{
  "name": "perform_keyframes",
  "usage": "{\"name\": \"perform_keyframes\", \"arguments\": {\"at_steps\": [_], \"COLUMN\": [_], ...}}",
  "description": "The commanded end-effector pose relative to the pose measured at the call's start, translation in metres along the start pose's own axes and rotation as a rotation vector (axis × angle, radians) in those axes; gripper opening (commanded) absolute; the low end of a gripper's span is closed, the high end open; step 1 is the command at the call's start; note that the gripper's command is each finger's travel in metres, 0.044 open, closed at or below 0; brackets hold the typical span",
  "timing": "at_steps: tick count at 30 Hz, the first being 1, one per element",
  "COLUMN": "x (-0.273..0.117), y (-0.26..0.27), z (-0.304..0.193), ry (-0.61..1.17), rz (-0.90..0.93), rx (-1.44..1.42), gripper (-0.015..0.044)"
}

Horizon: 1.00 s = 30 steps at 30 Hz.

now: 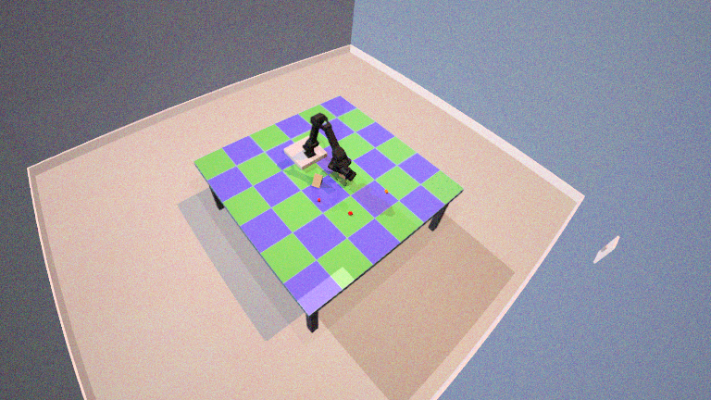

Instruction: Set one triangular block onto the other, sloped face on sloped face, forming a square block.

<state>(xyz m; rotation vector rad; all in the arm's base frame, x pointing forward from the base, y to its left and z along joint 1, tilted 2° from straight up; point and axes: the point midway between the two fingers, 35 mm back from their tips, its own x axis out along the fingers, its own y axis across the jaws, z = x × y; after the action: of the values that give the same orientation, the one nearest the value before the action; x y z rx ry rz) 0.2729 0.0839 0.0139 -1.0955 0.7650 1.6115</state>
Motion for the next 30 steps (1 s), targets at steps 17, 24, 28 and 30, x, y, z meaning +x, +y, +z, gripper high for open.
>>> {"name": "perform_keyframes", "arguments": {"at_steps": [17,24,28,30], "x": [-0.002,-0.003,-0.005,-0.006], "y": [0.001,0.002,0.002,0.002], "z": [0.001,0.009,0.016,0.019], "ry": [-0.002,0.122,0.226,0.278], "rz": [0.002,0.006,0.007,0.007], "rx": [0.001,0.002,0.002,0.002], "gripper": [0.0000,0.0000,0.0000,0.0000]}}
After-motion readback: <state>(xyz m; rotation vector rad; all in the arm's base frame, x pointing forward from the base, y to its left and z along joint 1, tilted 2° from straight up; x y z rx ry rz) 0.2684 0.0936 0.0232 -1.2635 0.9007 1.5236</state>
